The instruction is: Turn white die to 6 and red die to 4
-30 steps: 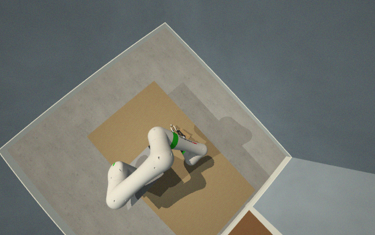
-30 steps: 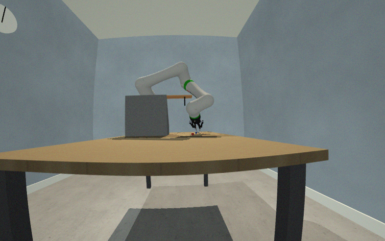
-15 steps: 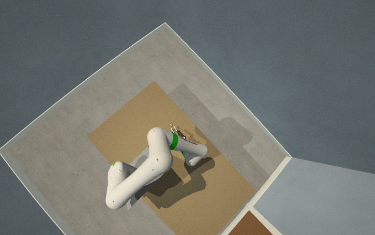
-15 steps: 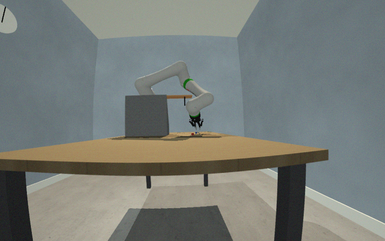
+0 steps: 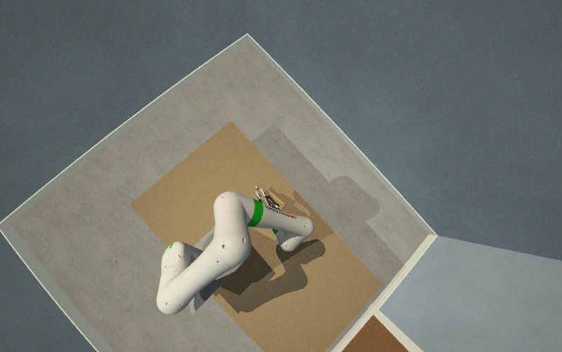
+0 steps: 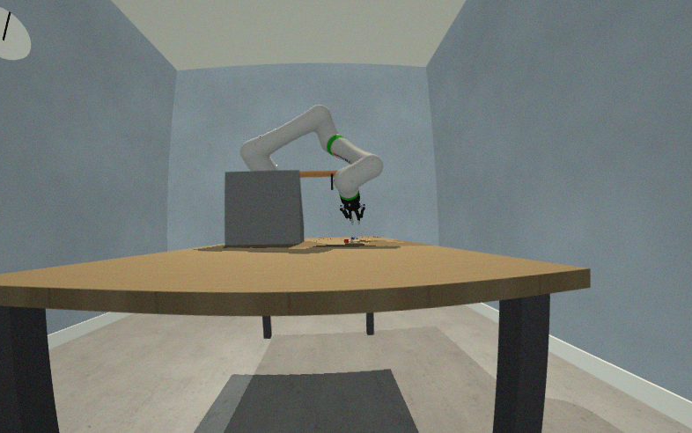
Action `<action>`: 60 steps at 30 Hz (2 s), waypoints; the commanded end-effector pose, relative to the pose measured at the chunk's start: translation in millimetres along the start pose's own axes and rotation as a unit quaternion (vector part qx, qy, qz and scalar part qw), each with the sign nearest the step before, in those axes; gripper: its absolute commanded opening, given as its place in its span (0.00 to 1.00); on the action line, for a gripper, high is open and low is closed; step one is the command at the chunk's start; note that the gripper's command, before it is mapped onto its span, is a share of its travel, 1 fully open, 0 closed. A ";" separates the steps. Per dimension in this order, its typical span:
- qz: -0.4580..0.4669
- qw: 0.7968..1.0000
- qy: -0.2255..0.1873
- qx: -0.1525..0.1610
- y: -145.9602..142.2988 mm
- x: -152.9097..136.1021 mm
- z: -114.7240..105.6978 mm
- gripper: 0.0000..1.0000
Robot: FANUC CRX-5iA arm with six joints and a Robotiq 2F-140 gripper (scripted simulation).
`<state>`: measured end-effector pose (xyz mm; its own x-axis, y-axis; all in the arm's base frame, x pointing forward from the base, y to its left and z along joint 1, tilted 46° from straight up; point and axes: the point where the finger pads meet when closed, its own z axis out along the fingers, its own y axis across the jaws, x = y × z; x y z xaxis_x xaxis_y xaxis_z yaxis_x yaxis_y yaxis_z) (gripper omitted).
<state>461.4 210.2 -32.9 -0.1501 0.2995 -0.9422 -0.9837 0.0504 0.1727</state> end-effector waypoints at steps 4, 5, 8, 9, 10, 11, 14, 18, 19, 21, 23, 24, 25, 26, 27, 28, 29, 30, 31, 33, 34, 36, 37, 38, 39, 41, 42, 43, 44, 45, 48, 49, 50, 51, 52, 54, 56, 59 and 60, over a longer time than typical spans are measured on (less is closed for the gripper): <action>0.000 1.000 0.007 0.000 -0.2 -3.2 -0.7 0.19; 0.000 1.000 0.016 0.000 -0.2 -4.3 0.0 0.19; -0.001 0.999 0.046 0.001 -0.1 -7.7 2.0 0.19; -0.001 0.999 0.046 0.001 -0.1 -7.7 2.0 0.19; -0.002 0.998 0.068 0.003 0.2 -10.0 2.8 0.19; -0.002 0.996 0.093 0.002 -0.1 -13.7 5.4 0.19; -0.002 0.989 0.146 0.003 -0.4 -21.4 9.7 0.19; -0.003 0.983 0.186 0.004 -0.8 -27.4 13.0 0.19; -0.003 0.978 0.210 0.004 -0.9 -30.9 15.2 0.19; -0.003 0.972 0.235 0.004 -1.1 -34.7 17.2 0.19; -0.004 0.966 0.258 0.005 -1.5 -38.6 19.1 0.19; -0.003 0.962 0.273 0.004 -1.4 -40.4 20.5 0.19; -0.003 0.962 0.273 0.004 -1.4 -40.4 20.5 0.19; -0.003 0.962 0.273 0.004 -1.4 -40.4 20.5 0.19; -0.003 0.955 0.297 0.004 -1.6 -44.1 22.6 0.19; -0.004 0.947 0.322 0.005 -1.9 -48.0 24.7 0.19; -0.004 0.943 0.332 0.006 -2.2 -50.0 25.6 0.19; -0.005 0.942 0.335 0.006 -2.3 -50.6 25.8 0.19; -0.004 0.935 0.356 0.005 -2.0 -53.2 27.7 0.19; -0.004 0.927 0.375 0.005 -2.3 -56.4 29.5 0.19; -0.004 0.920 0.393 0.005 -2.2 -58.8 31.0 0.19; -0.005 0.912 0.410 0.005 -2.5 -61.9 32.7 0.19; -0.005 0.903 0.430 0.005 -2.6 -64.9 34.5 0.19; -0.005 0.898 0.440 0.006 -2.9 -66.8 35.5 0.19; -0.005 0.891 0.455 0.006 -2.8 -69.0 36.8 0.19; -0.005 0.878 0.479 0.005 -2.8 -72.7 39.1 0.19; -0.005 0.878 0.479 0.005 -2.8 -72.7 39.1 0.19; -0.005 0.878 0.479 0.005 -2.8 -72.7 39.1 0.19; -0.005 0.875 0.483 0.005 -2.8 -73.3 39.4 0.19; -0.005 0.868 0.497 0.006 -3.0 -75.7 40.8 0.19; -0.006 0.859 0.512 0.007 -3.7 -79.1 42.6 0.19; -0.006 0.859 0.513 0.007 -3.7 -79.2 42.7 0.19; -0.006 0.859 0.513 0.007 -3.7 -79.2 42.7 1.00; -0.006 0.859 0.513 0.007 -3.7 -79.2 42.7 1.00; -0.006 0.859 0.513 0.007 -3.7 -79.2 42.7 1.00; -0.006 0.859 0.513 0.007 -3.7 -79.2 42.7 1.00; -0.006 0.859 0.513 0.007 -3.7 -79.2 42.7 1.00; -0.006 0.859 0.513 0.007 -3.7 -79.2 42.7 1.00; -0.006 0.859 0.513 0.007 -3.7 -79.2 42.7 1.00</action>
<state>481.0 227.1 53.3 -0.1550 -0.6968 -0.7003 -0.9856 0.0609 0.1575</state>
